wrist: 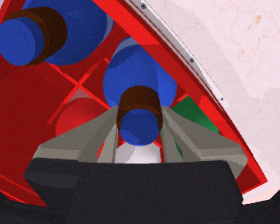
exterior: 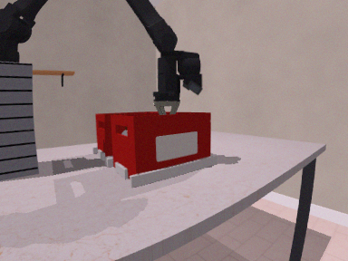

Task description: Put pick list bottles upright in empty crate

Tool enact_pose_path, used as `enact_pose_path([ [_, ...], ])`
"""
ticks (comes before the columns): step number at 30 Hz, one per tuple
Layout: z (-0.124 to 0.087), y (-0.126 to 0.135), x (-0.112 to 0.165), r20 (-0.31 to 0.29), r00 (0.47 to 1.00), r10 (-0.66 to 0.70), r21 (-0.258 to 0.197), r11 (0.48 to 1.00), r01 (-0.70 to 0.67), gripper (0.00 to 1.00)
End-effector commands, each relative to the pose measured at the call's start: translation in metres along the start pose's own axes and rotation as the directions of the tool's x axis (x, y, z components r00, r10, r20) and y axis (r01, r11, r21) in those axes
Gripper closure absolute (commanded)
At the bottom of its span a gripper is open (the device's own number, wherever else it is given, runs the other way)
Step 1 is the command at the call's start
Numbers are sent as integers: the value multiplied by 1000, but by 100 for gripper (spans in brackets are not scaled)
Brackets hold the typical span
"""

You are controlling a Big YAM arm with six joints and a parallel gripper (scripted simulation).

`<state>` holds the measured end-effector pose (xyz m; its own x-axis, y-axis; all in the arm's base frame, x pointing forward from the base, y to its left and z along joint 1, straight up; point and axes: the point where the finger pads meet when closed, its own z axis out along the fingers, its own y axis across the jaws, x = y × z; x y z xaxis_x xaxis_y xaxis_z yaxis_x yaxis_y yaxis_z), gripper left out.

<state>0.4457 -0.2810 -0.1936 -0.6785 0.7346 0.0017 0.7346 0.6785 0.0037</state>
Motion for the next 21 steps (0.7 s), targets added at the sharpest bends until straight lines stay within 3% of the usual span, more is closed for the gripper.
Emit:
enact_pose_path([
  [1, -26, 6, -9, 27, 1000, 10, -9, 1000, -9, 100],
  [21, -58, 4, -13, 35, 999, 15, -8, 1000, -14, 100],
])
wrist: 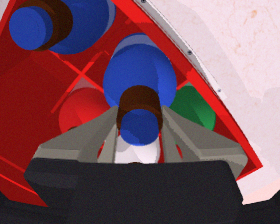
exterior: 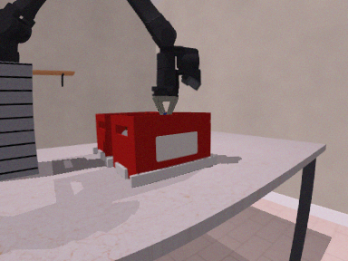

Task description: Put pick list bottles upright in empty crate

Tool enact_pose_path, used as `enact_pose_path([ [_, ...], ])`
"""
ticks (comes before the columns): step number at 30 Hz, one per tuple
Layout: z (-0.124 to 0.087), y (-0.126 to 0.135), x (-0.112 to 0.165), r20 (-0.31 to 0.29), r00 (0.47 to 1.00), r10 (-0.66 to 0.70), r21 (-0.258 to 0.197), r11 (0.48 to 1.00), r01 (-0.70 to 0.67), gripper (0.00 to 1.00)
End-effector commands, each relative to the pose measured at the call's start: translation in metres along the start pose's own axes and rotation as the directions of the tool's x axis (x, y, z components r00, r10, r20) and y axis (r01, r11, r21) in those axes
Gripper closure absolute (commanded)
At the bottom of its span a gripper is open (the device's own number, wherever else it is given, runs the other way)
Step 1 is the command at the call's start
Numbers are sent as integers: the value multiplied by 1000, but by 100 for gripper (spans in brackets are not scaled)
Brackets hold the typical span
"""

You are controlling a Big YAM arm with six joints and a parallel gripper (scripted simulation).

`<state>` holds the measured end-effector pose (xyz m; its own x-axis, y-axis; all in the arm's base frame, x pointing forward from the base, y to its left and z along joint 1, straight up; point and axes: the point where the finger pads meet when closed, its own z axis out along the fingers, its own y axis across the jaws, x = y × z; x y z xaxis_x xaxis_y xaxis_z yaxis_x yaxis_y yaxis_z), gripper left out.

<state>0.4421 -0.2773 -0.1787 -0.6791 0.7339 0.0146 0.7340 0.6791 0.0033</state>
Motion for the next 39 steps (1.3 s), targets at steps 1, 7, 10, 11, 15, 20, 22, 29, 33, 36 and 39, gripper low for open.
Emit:
enact_pose_path([
  [1, -45, 4, -18, 49, 999, 15, -9, 1000, -15, 100],
  [7, -54, 5, -22, 57, 998, 16, -11, 1000, -15, 100],
  [10, -57, 4, -18, 50, 999, 16, -9, 1000, -15, 100],
  [11, -58, 4, -17, 48, 999, 16, -9, 1000, -16, 100],
  [15, -66, 4, -18, 50, 999, 16, -9, 1000, -16, 100],
  [20, -75, 4, -19, 54, 998, 16, -10, 1000, -16, 100],
  [22, -75, 4, -19, 54, 998, 16, -10, 1000, -16, 100],
  [29, -86, 4, -17, 52, 999, 17, -10, 1000, -16, 100],
  [33, -93, 4, -18, 53, 998, 17, -10, 1000, -16, 100],
  [36, -99, 4, -19, 56, 998, 17, -11, 1000, -17, 100],
  [39, -101, 4, -20, 58, 998, 17, -11, 1000, -17, 100],
])
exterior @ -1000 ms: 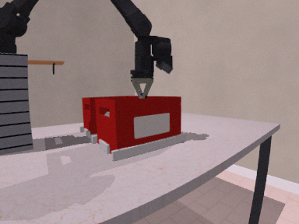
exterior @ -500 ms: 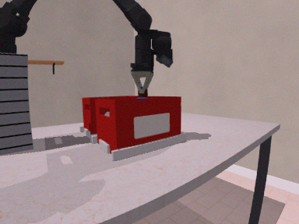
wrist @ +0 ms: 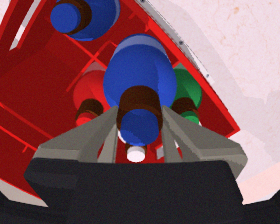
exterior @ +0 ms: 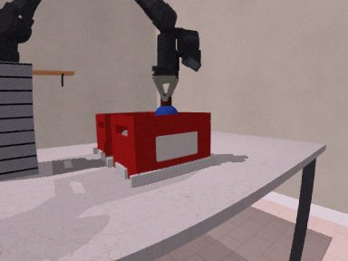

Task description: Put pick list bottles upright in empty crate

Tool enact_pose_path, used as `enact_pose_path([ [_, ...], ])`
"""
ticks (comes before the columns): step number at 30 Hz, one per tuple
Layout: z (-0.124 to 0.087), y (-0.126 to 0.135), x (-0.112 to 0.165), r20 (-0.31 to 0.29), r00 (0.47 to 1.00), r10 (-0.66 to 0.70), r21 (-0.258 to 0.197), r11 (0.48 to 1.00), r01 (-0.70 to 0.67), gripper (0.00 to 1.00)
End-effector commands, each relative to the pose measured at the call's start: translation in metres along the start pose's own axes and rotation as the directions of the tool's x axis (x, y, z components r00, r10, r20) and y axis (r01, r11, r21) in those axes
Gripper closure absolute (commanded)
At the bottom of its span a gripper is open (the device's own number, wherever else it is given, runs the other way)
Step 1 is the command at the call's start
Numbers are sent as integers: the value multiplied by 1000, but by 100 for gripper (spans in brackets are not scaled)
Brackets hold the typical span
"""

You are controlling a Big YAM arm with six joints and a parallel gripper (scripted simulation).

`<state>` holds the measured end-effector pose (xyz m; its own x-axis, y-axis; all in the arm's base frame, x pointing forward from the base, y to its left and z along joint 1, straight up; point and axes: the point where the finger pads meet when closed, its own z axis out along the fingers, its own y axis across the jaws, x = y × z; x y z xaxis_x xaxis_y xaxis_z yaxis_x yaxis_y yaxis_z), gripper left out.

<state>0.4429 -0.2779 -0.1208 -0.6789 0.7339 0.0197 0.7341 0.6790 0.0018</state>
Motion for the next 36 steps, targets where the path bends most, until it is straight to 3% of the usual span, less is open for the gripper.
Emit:
enact_pose_path([
  [1, -46, 4, -20, 65, 998, 17, -14, 1000, -16, 100],
  [15, -77, 6, -30, 87, 996, 18, -20, 1000, -17, 100],
  [36, -106, 5, -29, 89, 996, 19, -21, 1000, -17, 100],
])
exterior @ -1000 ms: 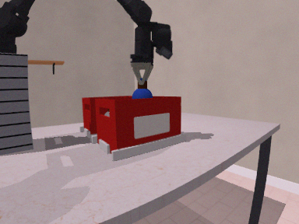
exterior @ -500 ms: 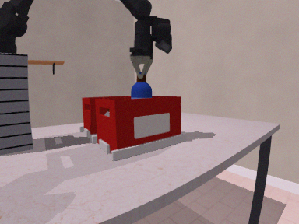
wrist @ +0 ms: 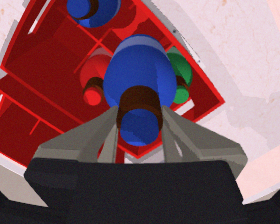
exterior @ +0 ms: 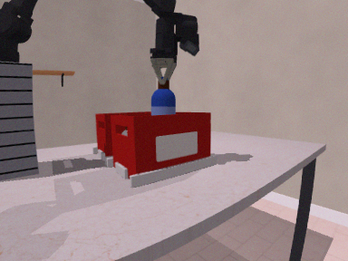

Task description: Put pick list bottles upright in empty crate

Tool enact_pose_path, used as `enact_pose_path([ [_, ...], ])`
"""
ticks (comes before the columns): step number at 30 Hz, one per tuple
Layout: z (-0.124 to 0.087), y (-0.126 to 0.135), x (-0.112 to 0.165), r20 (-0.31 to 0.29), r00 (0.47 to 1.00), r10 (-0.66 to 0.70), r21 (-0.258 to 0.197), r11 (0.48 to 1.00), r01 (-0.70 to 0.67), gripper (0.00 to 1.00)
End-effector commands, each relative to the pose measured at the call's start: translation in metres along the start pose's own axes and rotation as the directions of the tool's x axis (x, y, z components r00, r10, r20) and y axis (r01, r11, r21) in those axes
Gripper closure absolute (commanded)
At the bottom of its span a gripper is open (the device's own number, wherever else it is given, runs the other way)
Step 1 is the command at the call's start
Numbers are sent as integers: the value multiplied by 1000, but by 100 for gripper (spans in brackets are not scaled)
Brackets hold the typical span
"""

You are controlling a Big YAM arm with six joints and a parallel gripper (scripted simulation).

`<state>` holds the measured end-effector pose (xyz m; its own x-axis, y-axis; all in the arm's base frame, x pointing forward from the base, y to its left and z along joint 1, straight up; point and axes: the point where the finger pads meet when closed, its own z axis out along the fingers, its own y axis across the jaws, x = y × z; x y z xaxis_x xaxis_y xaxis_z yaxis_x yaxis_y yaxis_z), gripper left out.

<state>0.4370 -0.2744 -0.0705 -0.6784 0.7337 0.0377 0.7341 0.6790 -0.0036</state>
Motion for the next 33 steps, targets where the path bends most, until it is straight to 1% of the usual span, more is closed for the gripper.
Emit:
enact_pose_path([
  [1, -59, 7, -35, 107, 994, 20, -27, 1000, -17, 100],
  [13, -80, 6, -34, 108, 994, 20, -27, 999, -17, 100],
  [15, -72, 5, -29, 108, 994, 20, -27, 999, -17, 100],
  [18, -59, 3, -14, 109, 994, 20, -27, 999, -18, 100],
  [20, -56, 2, -8, 109, 994, 21, -27, 999, -18, 100],
  [23, -65, 2, -15, 109, 994, 22, -27, 999, -19, 100],
  [28, -96, 5, -37, 110, 994, 22, -27, 999, -19, 100],
  [33, -99, 5, -39, 110, 994, 21, -27, 999, -18, 100],
])
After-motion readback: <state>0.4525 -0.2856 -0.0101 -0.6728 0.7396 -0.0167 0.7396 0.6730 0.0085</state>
